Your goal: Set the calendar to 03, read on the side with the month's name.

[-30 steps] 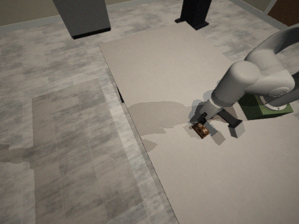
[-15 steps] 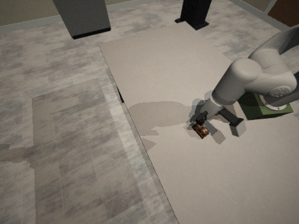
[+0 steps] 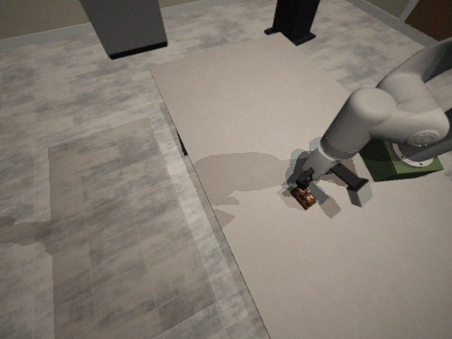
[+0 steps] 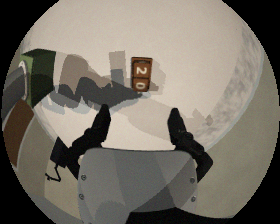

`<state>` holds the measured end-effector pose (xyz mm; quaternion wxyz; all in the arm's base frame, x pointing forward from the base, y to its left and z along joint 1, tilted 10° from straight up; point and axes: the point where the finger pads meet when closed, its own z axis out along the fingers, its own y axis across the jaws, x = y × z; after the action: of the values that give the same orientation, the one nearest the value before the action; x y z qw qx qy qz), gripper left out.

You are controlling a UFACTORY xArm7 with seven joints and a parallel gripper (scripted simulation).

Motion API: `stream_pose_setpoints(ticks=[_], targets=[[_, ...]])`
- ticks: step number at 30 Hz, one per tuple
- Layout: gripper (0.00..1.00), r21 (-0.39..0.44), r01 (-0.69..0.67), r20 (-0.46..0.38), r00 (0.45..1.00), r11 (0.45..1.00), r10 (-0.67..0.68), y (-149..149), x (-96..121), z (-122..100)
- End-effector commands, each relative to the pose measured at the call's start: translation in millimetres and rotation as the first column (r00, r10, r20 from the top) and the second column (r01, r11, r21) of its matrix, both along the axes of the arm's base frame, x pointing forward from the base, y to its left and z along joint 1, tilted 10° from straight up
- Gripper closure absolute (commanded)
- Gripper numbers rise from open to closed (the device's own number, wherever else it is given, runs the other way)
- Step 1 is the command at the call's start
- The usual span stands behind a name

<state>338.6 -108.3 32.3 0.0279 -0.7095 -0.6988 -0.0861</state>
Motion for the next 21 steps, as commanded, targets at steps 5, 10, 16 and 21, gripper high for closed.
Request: stream_pose_setpoints(ticks=[5,10,16,21], targets=[[0.00,-0.002,0.001,0.003,1.000,1.000,-0.001,-2.0,0.4,8.2],[0.00,-0.002,0.001,0.003,1.000,1.000,-0.001,-4.0,-0.7,20.9],[0.00,-0.002,0.001,0.003,1.000,1.000,-0.001,-8.1,-2.9,45.9],[0.00,-0.002,0.001,0.003,1.000,1.000,-0.001,-10.2,-4.0,59.1]])
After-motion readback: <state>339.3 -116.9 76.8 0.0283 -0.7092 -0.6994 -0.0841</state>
